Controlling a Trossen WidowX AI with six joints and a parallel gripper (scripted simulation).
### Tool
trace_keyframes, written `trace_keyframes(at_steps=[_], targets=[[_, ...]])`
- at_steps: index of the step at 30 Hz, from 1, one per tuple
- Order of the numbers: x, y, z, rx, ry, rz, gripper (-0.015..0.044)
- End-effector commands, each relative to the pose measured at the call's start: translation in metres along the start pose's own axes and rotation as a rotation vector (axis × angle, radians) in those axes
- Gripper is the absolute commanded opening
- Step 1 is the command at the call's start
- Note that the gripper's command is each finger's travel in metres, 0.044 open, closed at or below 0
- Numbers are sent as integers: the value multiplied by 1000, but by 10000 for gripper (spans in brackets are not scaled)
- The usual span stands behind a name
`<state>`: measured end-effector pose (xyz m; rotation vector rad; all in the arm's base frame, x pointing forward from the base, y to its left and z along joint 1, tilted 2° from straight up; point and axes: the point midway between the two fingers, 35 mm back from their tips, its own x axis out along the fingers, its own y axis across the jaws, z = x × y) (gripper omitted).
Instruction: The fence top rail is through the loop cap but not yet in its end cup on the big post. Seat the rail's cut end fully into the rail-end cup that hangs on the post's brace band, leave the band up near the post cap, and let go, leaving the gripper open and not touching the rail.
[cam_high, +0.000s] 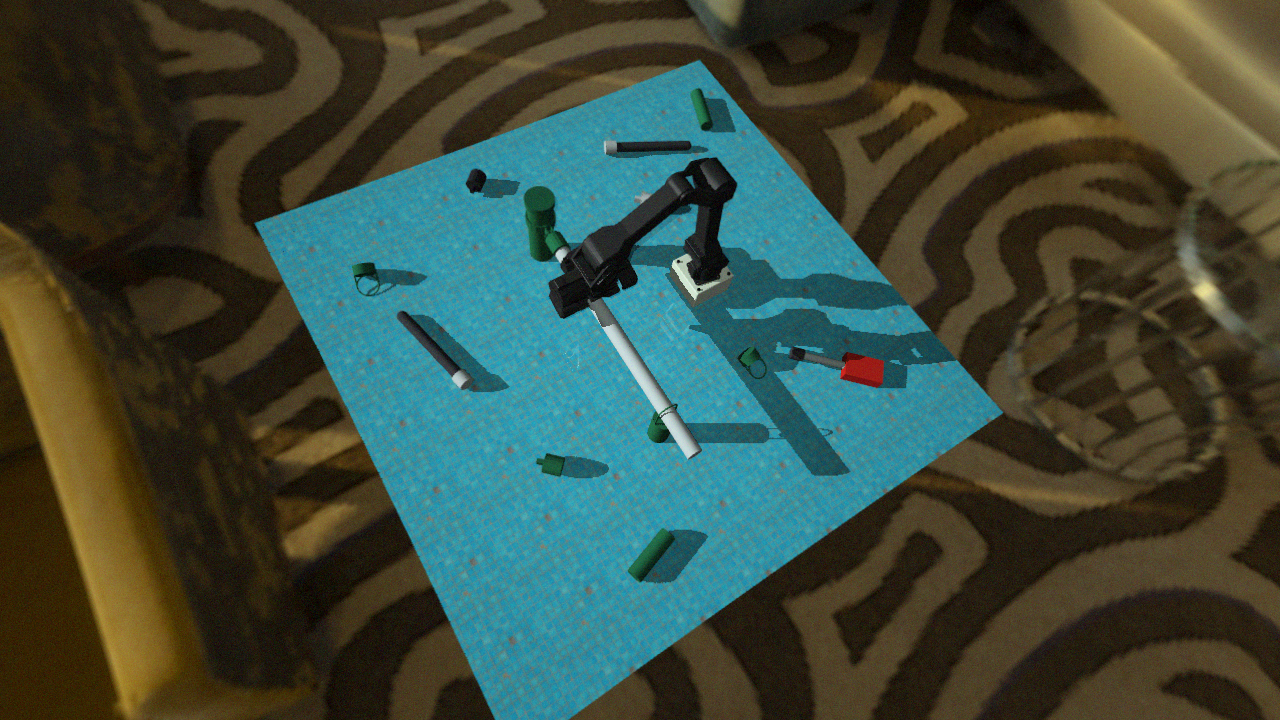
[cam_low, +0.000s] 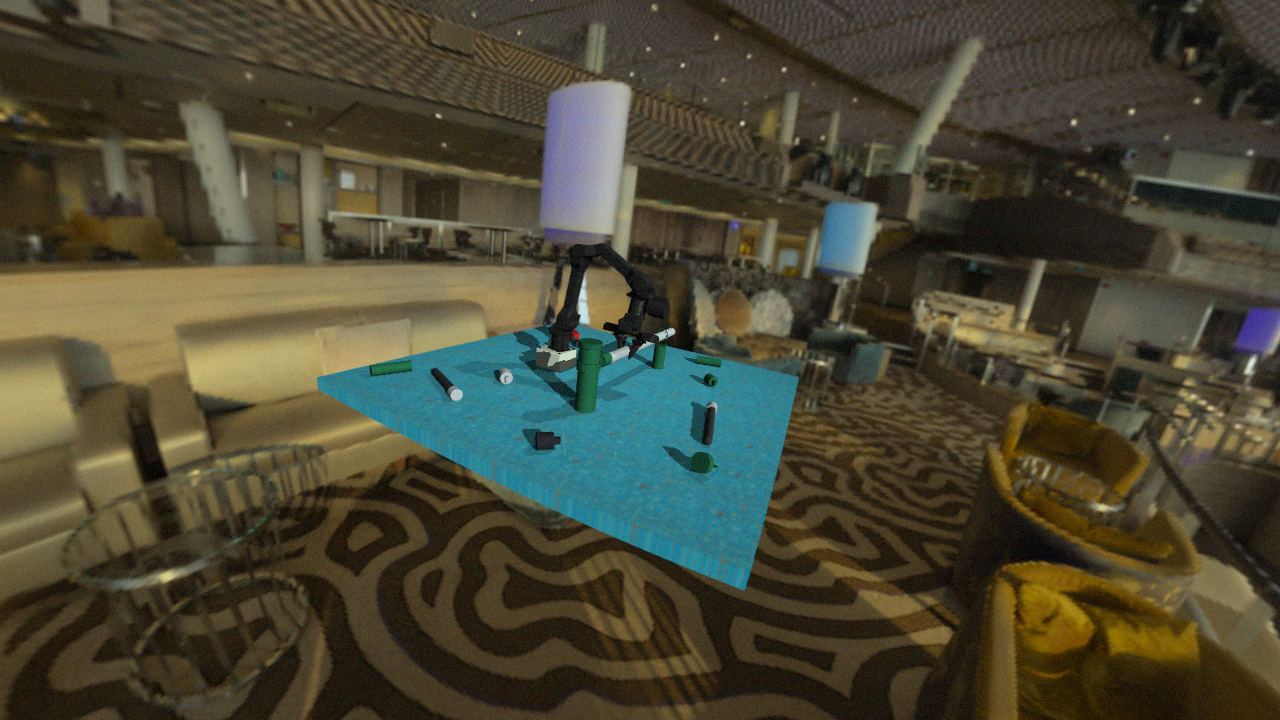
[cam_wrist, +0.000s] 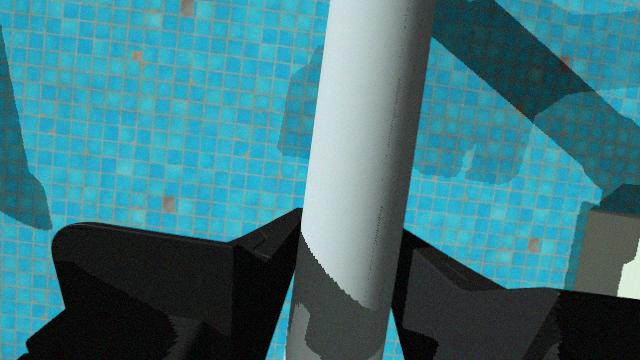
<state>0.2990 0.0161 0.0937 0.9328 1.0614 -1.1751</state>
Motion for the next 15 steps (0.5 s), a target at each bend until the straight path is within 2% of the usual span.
trace_keyframes(at_steps=[1, 15], targets=[[-2, 0, 4, 1, -10, 0, 0], [-3, 0, 7, 1, -12, 0, 0]])
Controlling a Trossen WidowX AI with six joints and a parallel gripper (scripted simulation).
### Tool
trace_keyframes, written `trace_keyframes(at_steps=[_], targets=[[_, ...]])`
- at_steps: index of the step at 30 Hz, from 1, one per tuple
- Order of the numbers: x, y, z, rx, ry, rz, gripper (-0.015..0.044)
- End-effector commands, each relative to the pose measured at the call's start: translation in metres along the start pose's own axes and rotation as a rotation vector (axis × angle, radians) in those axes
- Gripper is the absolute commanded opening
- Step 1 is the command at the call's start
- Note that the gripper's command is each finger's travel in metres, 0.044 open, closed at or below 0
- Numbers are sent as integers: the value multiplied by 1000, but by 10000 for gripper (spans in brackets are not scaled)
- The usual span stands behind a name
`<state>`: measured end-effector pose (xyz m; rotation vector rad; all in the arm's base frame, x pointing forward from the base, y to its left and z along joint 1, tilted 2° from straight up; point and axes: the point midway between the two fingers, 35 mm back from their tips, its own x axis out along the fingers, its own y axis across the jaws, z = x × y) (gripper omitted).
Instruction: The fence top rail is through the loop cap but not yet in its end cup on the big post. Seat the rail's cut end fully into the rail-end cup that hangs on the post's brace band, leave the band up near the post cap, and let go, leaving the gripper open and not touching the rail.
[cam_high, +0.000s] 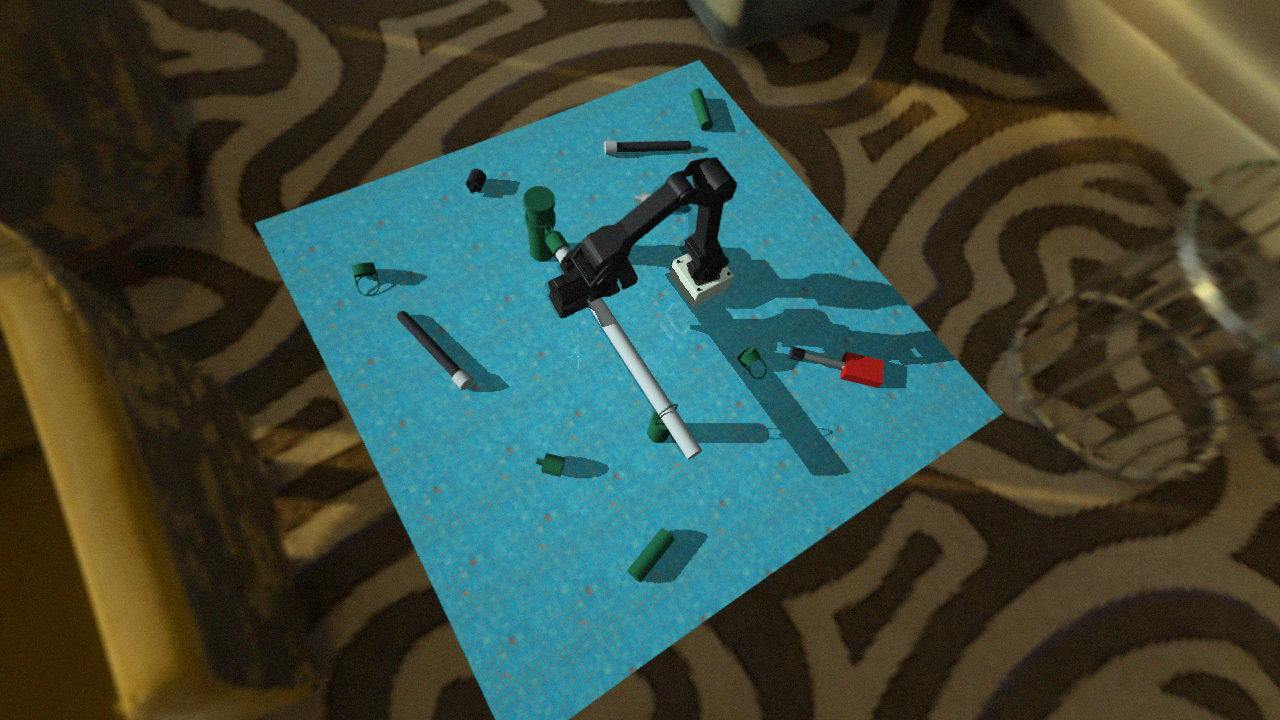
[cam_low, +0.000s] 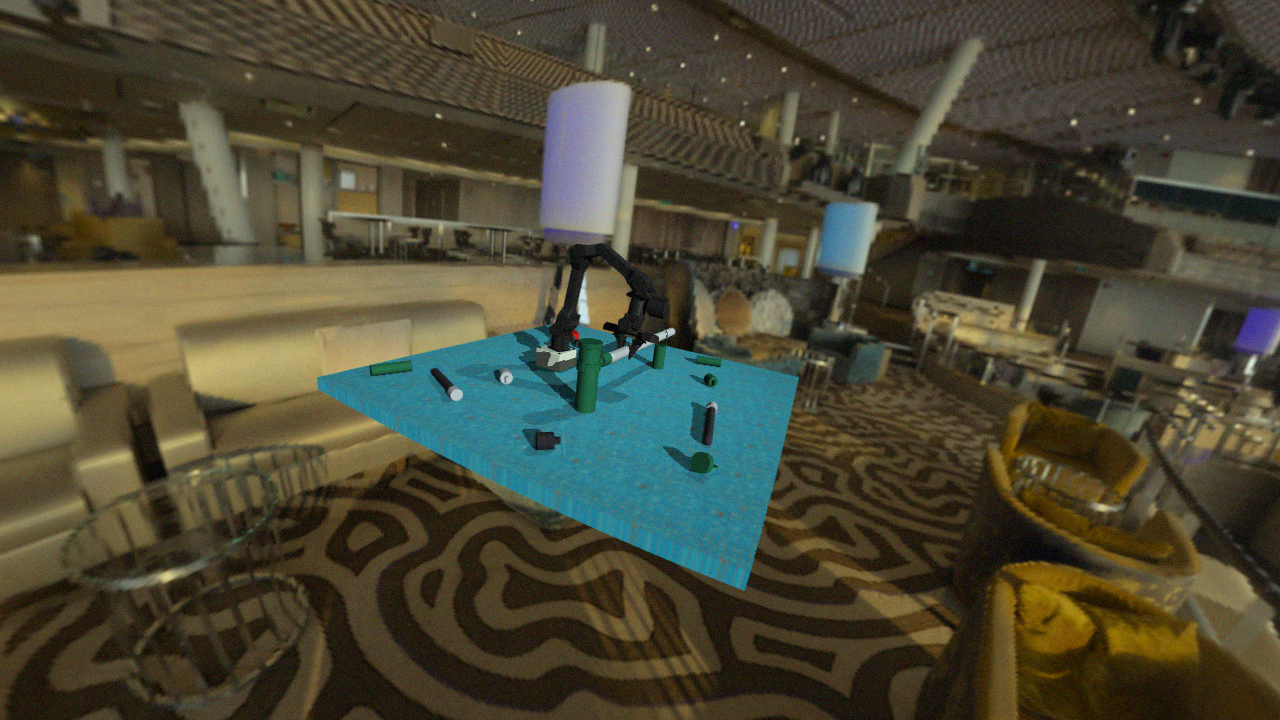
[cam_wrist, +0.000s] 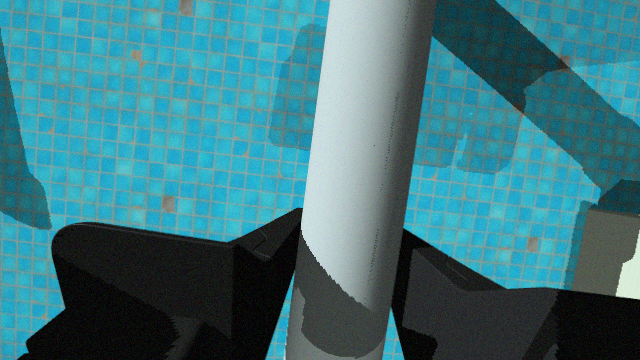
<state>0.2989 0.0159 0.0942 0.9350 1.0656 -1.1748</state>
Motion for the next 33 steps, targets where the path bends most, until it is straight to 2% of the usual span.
trace_keyframes(at_steps=[1, 33], targets=[[-2, 0, 7, 1, -16, 2, 0], [-1, 0, 4, -2, 8, -5, 0]])
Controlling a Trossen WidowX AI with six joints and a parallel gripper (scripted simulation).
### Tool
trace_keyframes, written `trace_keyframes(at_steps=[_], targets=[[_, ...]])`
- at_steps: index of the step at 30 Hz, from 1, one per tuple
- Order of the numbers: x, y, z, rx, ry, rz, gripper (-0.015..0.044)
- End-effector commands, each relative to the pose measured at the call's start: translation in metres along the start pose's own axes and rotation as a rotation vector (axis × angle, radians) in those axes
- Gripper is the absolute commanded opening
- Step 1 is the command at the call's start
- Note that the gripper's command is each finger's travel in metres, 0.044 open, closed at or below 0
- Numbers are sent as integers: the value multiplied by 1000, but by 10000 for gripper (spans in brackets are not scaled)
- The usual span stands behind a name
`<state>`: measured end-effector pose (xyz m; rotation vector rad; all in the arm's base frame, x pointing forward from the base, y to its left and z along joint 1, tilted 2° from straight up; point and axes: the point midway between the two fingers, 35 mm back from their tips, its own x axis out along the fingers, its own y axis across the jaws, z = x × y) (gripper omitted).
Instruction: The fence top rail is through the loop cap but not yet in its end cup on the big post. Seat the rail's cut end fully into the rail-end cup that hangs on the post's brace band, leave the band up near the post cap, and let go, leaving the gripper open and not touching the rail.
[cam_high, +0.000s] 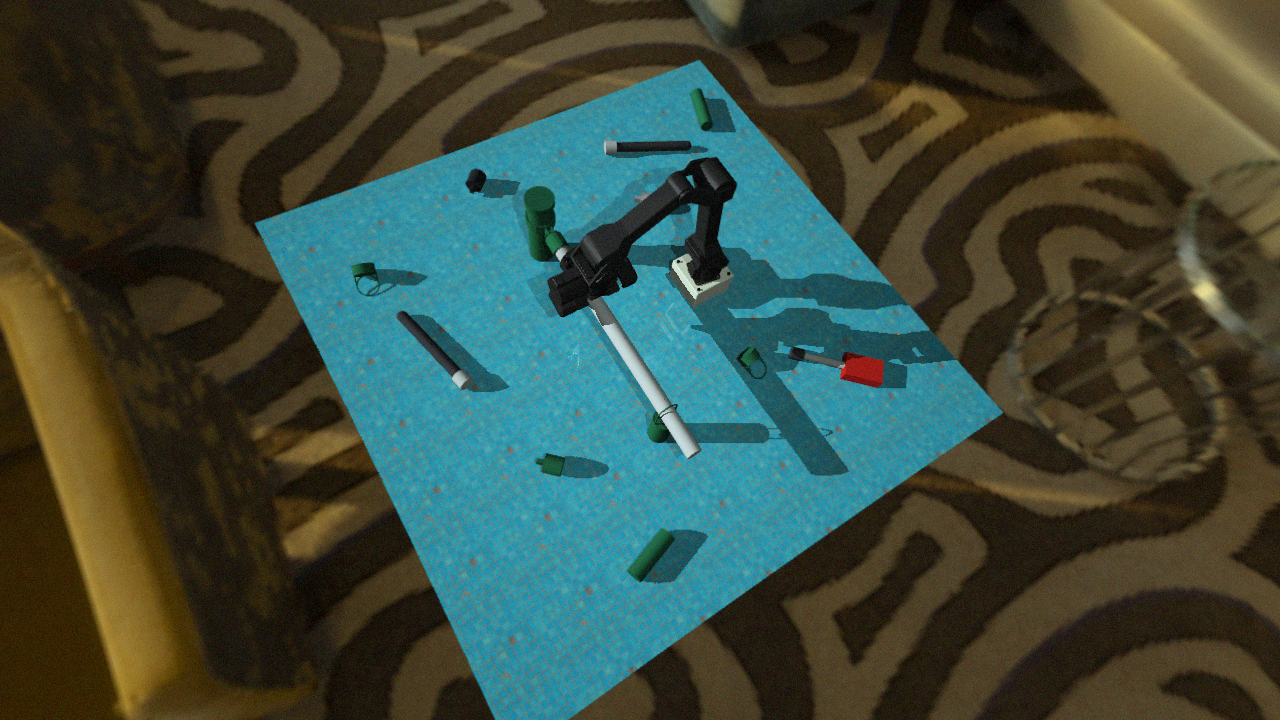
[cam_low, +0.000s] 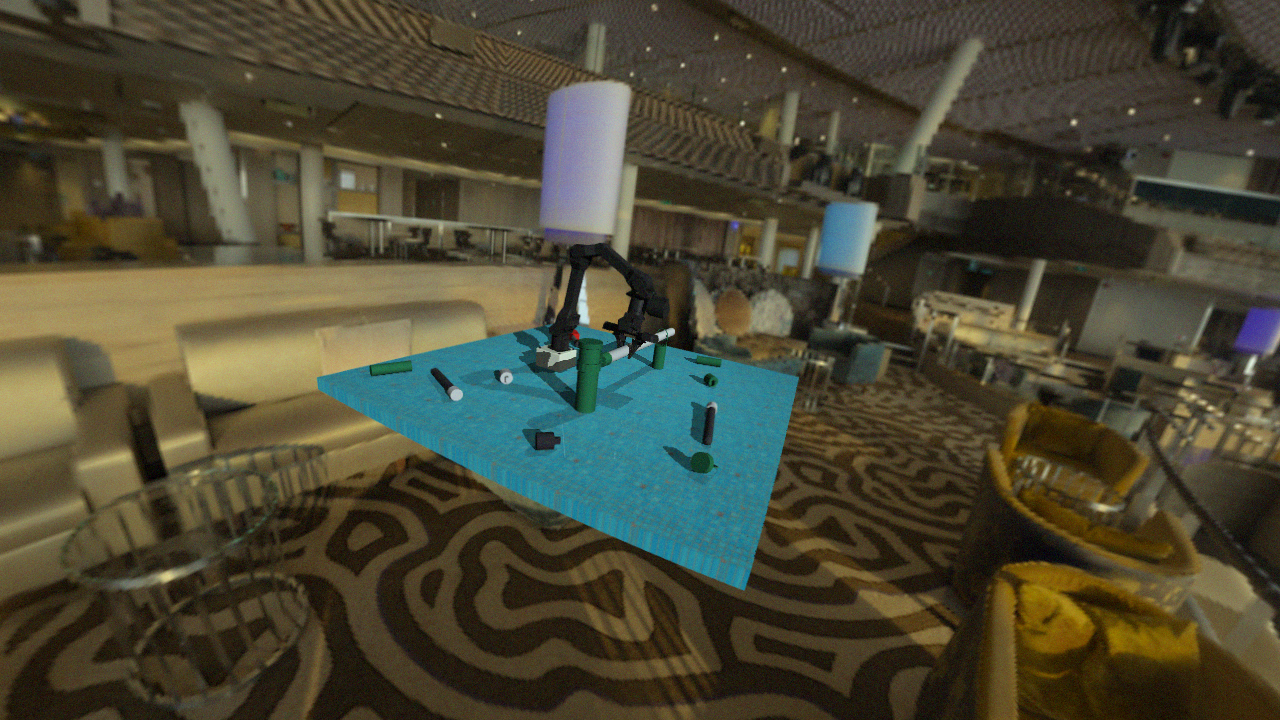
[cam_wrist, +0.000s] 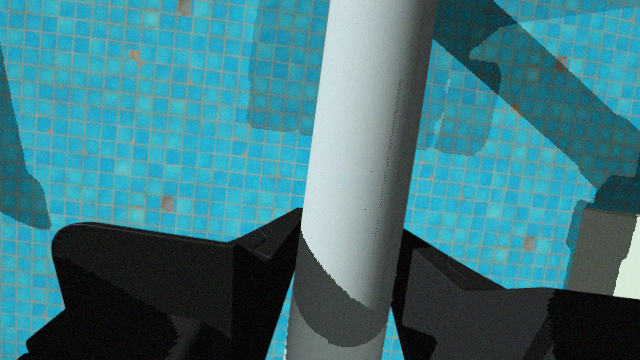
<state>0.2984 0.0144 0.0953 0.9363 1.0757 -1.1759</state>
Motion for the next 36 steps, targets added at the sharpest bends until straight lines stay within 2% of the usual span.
trace_keyframes(at_steps=[1, 36], targets=[[0, 0, 2, 0, 0, 1, 0], [1, 1, 24, 0, -2, 1, 0]])
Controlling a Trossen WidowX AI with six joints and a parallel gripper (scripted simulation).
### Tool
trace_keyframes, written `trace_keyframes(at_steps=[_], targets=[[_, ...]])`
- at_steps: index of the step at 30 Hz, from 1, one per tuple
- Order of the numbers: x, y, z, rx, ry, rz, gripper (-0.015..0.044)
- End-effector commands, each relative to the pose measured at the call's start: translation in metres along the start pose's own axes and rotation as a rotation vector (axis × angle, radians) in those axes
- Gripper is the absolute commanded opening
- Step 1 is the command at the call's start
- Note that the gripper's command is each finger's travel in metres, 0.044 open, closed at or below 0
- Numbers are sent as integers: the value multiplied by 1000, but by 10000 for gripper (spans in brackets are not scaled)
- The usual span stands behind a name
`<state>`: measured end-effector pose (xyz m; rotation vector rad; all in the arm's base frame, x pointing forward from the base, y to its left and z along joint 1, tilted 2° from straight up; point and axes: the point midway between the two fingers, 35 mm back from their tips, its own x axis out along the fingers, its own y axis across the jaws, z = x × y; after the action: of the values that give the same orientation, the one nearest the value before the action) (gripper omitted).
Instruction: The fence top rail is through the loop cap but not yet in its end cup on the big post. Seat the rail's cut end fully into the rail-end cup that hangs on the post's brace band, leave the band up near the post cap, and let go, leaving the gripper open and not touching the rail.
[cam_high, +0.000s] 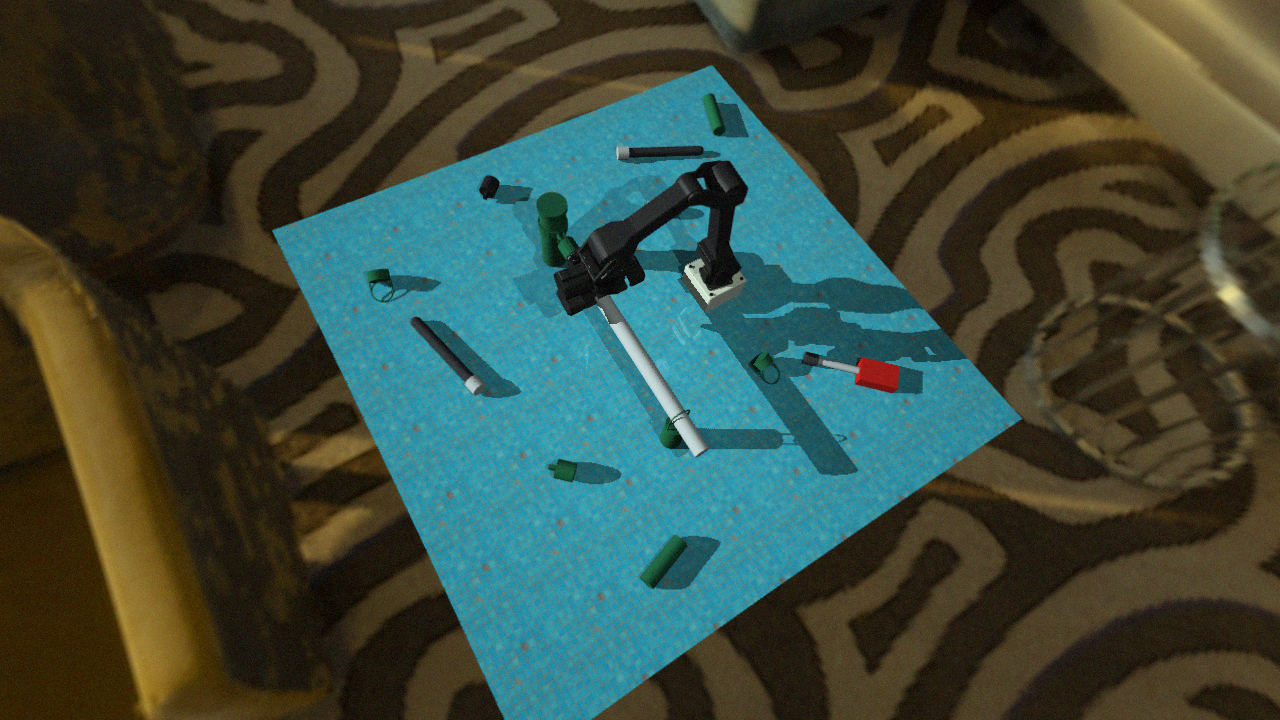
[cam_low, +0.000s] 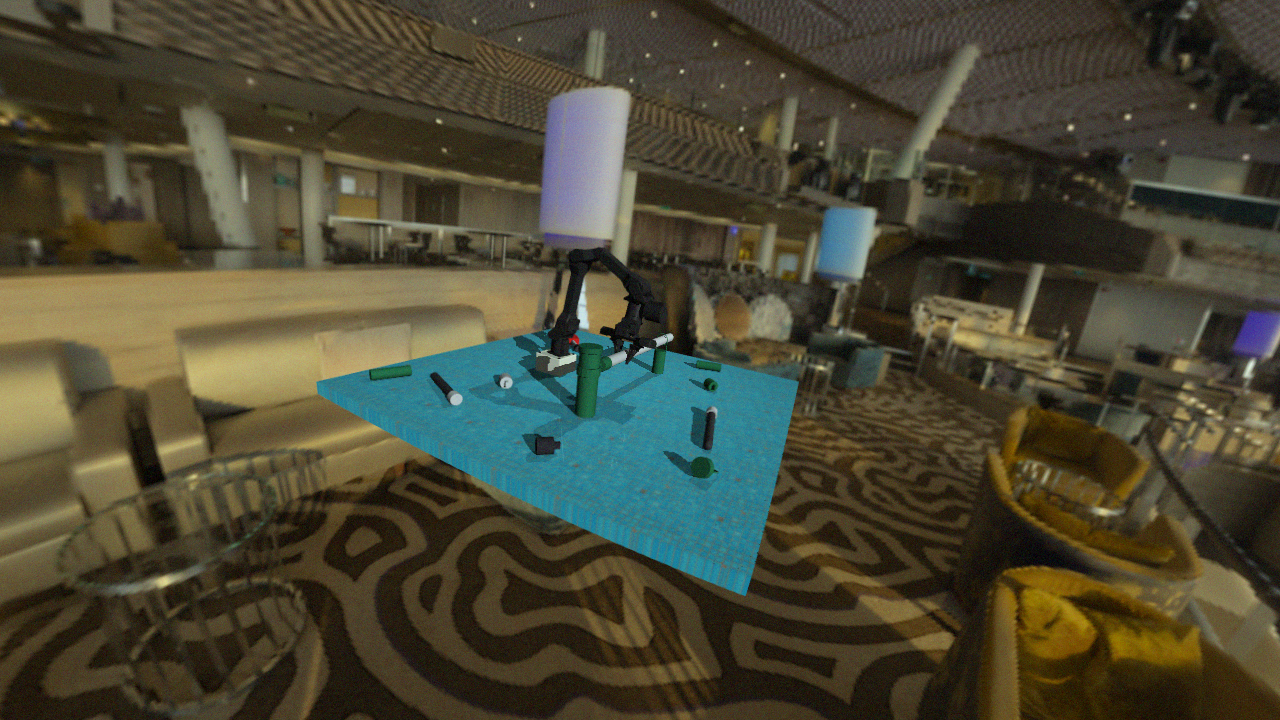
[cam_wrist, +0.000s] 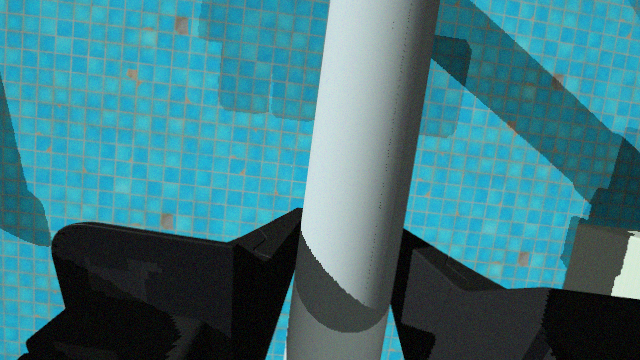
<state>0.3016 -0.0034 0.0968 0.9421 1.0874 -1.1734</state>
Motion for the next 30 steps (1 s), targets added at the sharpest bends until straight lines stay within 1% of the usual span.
trace_keyframes(at_steps=[1, 24, 25, 30], targets=[[-2, 1, 7, 1, -13, 4, 0], [1, 1, 20, 1, -15, 4, 0], [2, 0, 14, 0, 0, 2, 0], [2, 0, 14, 0, 0, 2, 0]])
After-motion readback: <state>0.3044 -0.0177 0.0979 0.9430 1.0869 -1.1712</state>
